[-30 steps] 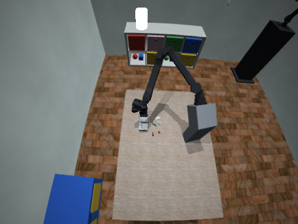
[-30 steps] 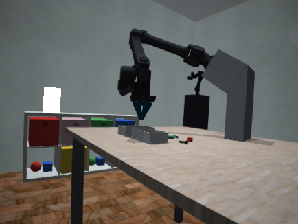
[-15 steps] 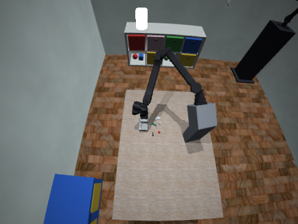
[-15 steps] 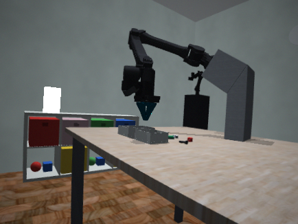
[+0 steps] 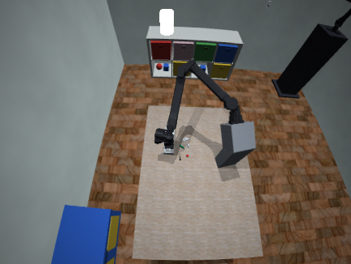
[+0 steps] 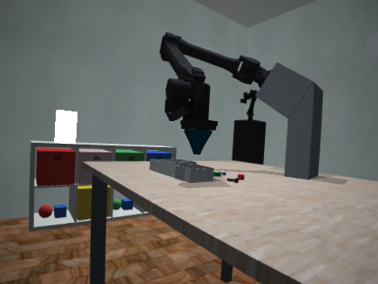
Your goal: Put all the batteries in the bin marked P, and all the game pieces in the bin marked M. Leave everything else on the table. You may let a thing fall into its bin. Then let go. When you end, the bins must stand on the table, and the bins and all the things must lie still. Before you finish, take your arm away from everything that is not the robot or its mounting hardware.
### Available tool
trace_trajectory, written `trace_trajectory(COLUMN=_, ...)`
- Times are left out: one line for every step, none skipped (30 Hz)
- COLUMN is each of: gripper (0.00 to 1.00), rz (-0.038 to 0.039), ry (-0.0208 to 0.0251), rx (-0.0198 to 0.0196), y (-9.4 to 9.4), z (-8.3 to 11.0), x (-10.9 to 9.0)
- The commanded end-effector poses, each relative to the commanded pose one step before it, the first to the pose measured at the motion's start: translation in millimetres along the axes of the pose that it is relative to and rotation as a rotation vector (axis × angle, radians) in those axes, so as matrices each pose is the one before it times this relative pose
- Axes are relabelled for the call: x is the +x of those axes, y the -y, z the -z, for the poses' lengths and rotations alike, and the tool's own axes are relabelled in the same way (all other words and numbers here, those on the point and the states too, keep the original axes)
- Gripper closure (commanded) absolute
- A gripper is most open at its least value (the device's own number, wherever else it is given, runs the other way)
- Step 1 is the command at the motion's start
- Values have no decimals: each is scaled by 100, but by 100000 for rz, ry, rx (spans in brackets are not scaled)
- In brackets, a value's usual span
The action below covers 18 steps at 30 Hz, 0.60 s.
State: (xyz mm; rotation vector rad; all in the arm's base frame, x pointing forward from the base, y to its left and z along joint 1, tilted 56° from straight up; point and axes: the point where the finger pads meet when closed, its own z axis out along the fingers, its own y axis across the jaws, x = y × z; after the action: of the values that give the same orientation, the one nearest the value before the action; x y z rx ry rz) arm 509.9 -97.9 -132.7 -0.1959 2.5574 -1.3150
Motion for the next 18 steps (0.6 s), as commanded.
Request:
trace_trajectory(gripper=92, rz=-3226, ry=4035, rx=-1, y=370, z=1973, x=-2155)
trace_trajectory(gripper=92, rz=-1318, ry=-1953, rx=510, y=771, z=-903, x=494)
trace_trajectory(gripper=92, rz=-452, ry=-666, rx=168, y=278, z=-312, x=152)
trace_trajectory(gripper=92, rz=-61, ry=-85, rx=11, y=53, z=-43, x=4)
trace_trajectory(gripper=92, rz=0, ry=0, rx=0, y=0, z=0, x=0)
trace_trajectory(gripper=92, rz=0, ry=0, rx=0, y=0, z=0, x=0)
trace_trajectory(gripper=92, rz=1866, ry=2835, rx=-758, y=-1070, z=1334, x=-719)
trace_trajectory(gripper=92, rz=930, ry=-351, rx=-140, y=-329, z=-115, x=235)
trace_trajectory(gripper=92, rz=846, ry=-2778, rx=307, y=51, z=-1885, x=1206)
trace_trajectory(gripper=92, rz=-1111, ry=-665, rx=133, y=374, z=-745, x=186)
trace_trajectory(gripper=92, rz=6, ry=19, rx=-68, y=-12, z=-267, x=3)
trace_trajectory(gripper=92, rz=6, ry=-1, rx=3, y=0, z=-267, x=6)
trace_trajectory(gripper=92, rz=6, ry=-1, rx=3, y=0, z=-267, x=6)
trace_trajectory(gripper=92, rz=6, ry=-1, rx=3, y=0, z=-267, x=6)
trace_trajectory(gripper=92, rz=6, ry=-1, rx=3, y=0, z=-267, x=6)
trace_trajectory(gripper=92, rz=6, ry=-1, rx=3, y=0, z=-267, x=6)
trace_trajectory(gripper=92, rz=6, ry=-1, rx=3, y=0, z=-267, x=6)
trace_trajectory(gripper=92, rz=6, ry=-1, rx=3, y=0, z=-267, x=6)
